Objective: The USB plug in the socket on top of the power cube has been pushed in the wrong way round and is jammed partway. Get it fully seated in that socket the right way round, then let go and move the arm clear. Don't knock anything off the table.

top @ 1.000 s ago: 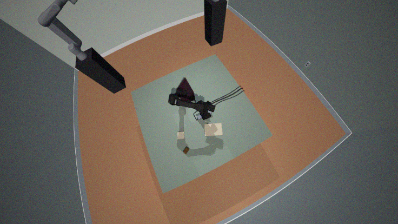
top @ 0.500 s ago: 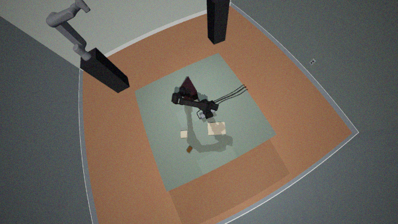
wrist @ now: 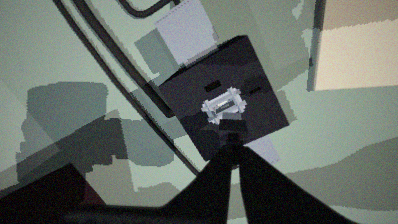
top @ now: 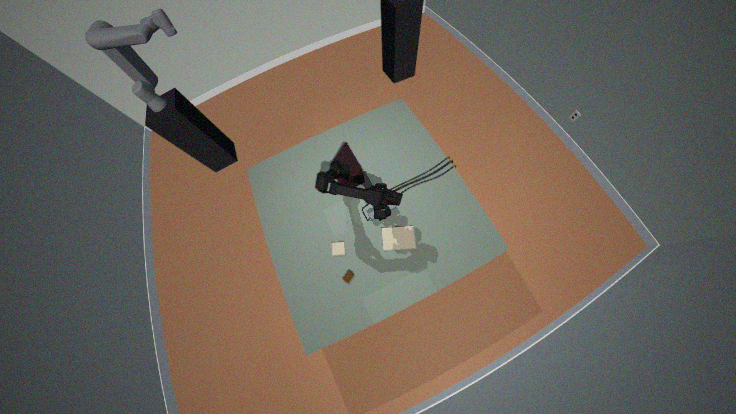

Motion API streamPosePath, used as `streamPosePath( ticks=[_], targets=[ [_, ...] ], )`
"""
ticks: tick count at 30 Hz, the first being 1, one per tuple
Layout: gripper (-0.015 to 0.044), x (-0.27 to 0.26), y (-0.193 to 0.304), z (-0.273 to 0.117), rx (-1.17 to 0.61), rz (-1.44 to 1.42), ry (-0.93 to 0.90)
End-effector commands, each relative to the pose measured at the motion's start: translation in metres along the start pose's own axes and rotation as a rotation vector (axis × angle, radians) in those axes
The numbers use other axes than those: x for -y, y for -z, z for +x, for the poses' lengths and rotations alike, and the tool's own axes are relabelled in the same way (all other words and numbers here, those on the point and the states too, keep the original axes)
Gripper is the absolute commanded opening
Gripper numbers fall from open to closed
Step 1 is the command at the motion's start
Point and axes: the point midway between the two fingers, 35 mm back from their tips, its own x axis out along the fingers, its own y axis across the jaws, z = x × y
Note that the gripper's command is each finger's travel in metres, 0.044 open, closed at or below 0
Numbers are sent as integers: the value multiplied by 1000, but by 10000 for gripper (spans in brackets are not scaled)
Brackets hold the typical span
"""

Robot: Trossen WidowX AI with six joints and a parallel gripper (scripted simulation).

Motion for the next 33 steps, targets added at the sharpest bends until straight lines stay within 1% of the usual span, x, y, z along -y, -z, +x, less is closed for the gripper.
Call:
streamPosePath(
  ticks=[1, 33],
  targets=[
    [0, 0, 0, 0, -1, 110, 0],
    [0, 0, 0, 0, -1, 948, 0]
  ],
)
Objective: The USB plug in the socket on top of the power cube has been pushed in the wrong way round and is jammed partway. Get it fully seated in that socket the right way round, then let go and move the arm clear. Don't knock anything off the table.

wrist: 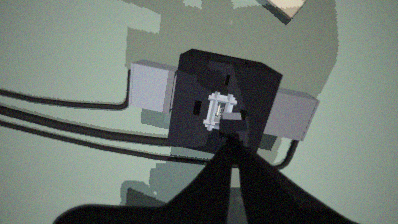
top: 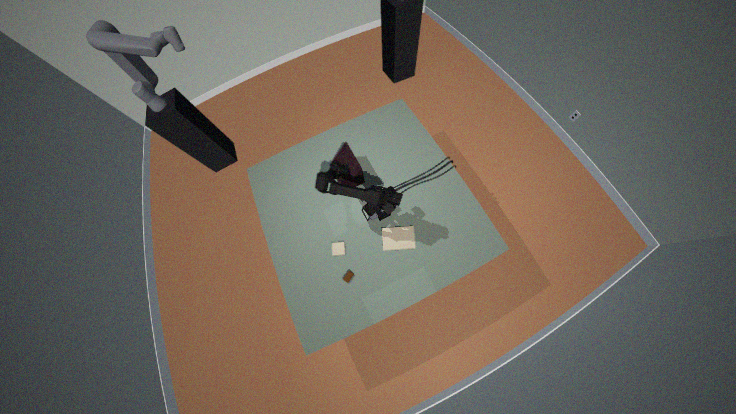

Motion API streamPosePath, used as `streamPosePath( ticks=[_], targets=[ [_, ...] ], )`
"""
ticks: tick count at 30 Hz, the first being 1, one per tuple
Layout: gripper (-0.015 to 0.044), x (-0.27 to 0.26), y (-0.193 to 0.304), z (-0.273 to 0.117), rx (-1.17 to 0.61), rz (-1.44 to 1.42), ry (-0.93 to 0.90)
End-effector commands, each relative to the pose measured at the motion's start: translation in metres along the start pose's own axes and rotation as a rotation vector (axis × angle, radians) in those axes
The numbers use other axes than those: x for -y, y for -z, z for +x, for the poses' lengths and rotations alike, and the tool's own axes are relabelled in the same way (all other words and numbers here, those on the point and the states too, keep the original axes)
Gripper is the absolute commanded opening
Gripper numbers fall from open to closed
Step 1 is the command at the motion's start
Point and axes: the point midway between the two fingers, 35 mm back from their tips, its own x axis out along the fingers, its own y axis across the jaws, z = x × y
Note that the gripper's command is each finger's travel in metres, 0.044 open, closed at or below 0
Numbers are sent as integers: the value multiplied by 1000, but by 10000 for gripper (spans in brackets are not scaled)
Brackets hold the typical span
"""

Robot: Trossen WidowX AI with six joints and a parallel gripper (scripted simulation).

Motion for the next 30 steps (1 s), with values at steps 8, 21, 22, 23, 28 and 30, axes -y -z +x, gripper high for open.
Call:
streamPosePath(
  ticks=[8, 21, 22, 23, 28, 30],
  targets=[
    [0, 0, 0, 0, -1, 293, 0],
    [0, 0, 0, 0, -1, 634, 0],
    [0, 0, 0, 0, -1, 660, 0],
    [0, 0, 0, 0, -1, 686, 0],
    [0, 0, 0, 0, -1, 817, 0],
    [0, 0, 0, 0, -1, 869, 0]
  ],
)
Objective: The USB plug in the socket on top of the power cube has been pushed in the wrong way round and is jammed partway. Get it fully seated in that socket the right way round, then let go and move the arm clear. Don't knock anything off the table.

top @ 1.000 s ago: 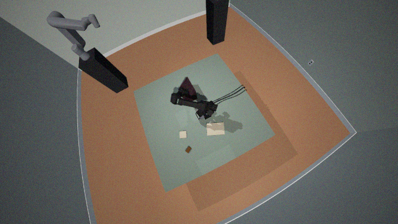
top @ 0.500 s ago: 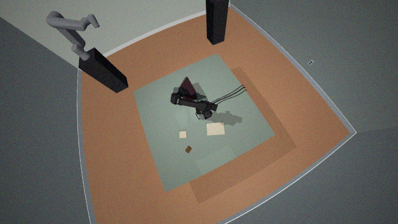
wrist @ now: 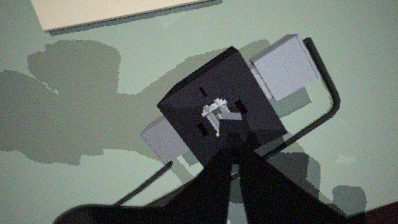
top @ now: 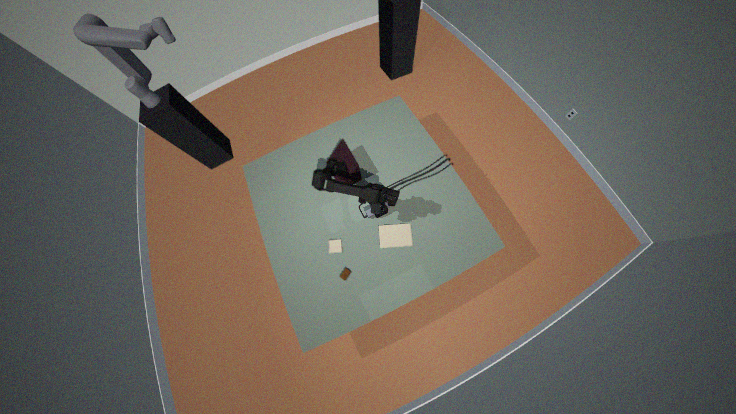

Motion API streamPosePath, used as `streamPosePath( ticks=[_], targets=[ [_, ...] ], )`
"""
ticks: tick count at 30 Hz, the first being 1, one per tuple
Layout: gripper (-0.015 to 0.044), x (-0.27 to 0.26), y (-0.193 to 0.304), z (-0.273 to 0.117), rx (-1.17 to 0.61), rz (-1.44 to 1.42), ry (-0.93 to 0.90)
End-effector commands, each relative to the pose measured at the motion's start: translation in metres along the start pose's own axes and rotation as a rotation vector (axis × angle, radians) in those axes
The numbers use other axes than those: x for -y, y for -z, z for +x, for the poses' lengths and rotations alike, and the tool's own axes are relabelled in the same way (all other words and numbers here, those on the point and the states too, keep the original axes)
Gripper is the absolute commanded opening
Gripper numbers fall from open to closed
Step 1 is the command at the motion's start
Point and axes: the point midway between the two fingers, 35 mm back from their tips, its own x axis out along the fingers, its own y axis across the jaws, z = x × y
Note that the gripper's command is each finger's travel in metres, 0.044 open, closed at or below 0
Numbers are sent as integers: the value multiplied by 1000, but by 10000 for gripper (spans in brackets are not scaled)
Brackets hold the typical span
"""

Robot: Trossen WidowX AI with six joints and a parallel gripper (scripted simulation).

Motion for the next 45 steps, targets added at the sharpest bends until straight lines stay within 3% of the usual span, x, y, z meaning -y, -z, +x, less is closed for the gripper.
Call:
streamPosePath(
  ticks=[1, 33, 45],
  targets=[
    [0, 0, 0, 0, 0, 111, 1],
    [0, 0, 0, 0, 0, 944, 1],
    [0, 0, 0, 0, 0, 962, 1]
  ],
)
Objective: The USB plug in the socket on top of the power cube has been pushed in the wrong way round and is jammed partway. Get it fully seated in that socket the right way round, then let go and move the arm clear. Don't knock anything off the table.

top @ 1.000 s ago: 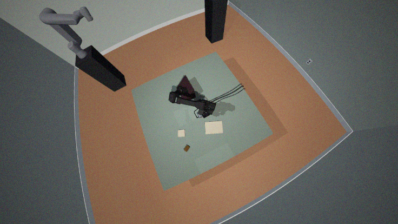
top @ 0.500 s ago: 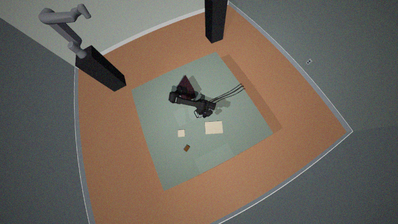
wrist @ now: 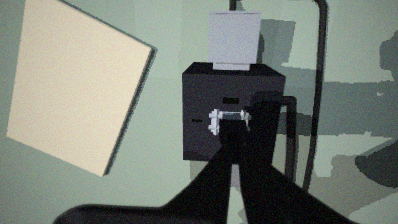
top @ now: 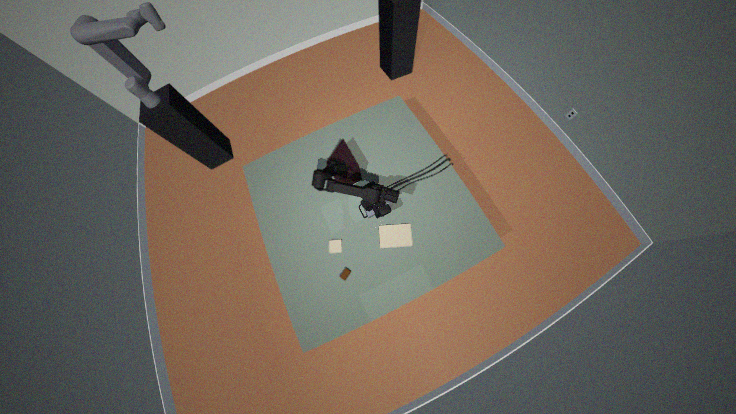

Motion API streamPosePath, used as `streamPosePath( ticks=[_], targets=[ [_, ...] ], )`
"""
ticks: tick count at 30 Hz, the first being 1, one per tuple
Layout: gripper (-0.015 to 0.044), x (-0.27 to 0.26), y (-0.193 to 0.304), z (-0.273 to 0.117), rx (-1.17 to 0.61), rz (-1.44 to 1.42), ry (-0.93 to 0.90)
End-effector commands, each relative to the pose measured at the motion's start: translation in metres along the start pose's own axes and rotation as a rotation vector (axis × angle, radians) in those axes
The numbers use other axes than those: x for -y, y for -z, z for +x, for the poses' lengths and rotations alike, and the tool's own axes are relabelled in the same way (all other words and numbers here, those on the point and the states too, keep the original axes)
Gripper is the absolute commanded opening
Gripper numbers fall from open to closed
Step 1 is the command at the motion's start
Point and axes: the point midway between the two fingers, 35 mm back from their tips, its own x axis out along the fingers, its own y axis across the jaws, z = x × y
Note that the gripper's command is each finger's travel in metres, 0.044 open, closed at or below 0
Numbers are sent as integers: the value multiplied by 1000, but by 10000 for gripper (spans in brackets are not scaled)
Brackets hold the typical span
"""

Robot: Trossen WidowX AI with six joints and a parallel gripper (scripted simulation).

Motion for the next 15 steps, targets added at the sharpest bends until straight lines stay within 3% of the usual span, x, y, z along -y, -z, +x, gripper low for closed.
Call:
streamPosePath(
  ticks=[1, 15],
  targets=[
    [0, 0, 0, 0, -1, 8, 1],
    [0, 0, 1, 1, -11, 2, 0]
  ],
)
